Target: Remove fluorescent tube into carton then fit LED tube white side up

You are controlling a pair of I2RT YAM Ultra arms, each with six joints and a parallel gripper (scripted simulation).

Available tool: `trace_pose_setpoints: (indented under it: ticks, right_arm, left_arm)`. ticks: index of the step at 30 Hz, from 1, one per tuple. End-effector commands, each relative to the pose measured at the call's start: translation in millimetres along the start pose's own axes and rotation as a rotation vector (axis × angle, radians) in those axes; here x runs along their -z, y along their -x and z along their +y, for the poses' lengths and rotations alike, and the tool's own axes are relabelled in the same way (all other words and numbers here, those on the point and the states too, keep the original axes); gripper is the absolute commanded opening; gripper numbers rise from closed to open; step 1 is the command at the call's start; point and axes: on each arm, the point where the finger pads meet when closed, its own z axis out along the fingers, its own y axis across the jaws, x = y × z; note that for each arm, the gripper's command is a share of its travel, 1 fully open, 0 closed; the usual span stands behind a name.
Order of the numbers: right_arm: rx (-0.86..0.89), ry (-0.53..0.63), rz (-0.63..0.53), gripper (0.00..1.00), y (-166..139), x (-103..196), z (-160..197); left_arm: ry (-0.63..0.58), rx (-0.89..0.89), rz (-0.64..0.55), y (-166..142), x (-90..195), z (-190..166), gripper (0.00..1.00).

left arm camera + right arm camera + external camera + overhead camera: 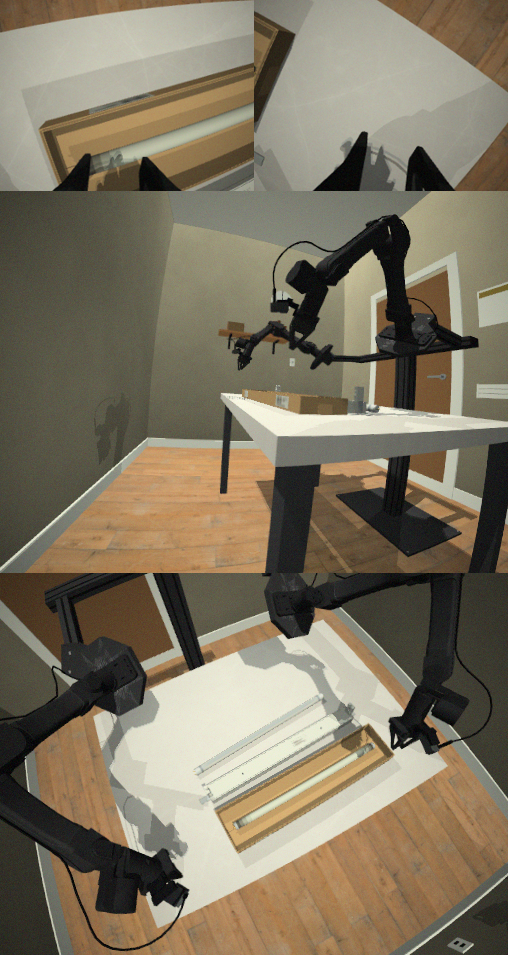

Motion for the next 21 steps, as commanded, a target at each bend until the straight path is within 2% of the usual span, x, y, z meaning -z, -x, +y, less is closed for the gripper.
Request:
trace_pose_setpoints:
  ticks: [1,3,5,6,7,8,9,10,17,21]
  right_arm:
    - [-0.213,-0.024,-0.198,0.32,27.5,43.3,-35.8]
    - [-0.282,-0.027,-0.236,0.32,26.2,62.5,-50.2]
    - [-0.282,-0.027,-0.236,0.32,26.2,62.5,-50.2]
    - [-0.282,-0.027,-0.236,0.32,26.2,62.5,-50.2]
    - [-0.289,-0.027,-0.235,0.32,18.8,62.2,-47.5]
    - [-0.314,-0.033,-0.246,0.32,16.0,68.5,-53.8]
    - [-0.31,-0.02,-0.225,0.32,9.4,61.8,-47.5]
    - [-0.33,-0.04,-0.261,0.32,14.6,75.2,-58.3]
    - [-0.533,-0.039,-0.412,0.32,7.7,126.5,-85.6]
    - [-0.603,-0.023,-0.455,0.32,-1.5,141.8,-88.0]
  left_arm:
    - [0.032,0.19,-0.205,35.0,39.4,21.4,0.32]
    - [0.033,0.262,-0.252,36.9,54.7,29.5,0.32]
    - [0.033,0.262,-0.252,36.9,54.7,29.5,0.32]
    - [-0.002,0.238,-0.215,27.8,39.4,10.4,0.32]
    - [0.023,0.257,-0.256,34.5,56.3,22.5,0.32]
    - [0.022,0.278,-0.272,34.9,60.9,23.7,0.32]
    - [0.019,0.279,-0.262,31.0,58.9,22.4,0.32]
    - [0.045,0.3,-0.273,28.1,64.2,34.0,0.32]
    - [0.03,0.492,-0.426,31.5,103.9,47.4,0.32]
    - [0.013,0.562,-0.479,28.5,117.3,48.5,0.32]
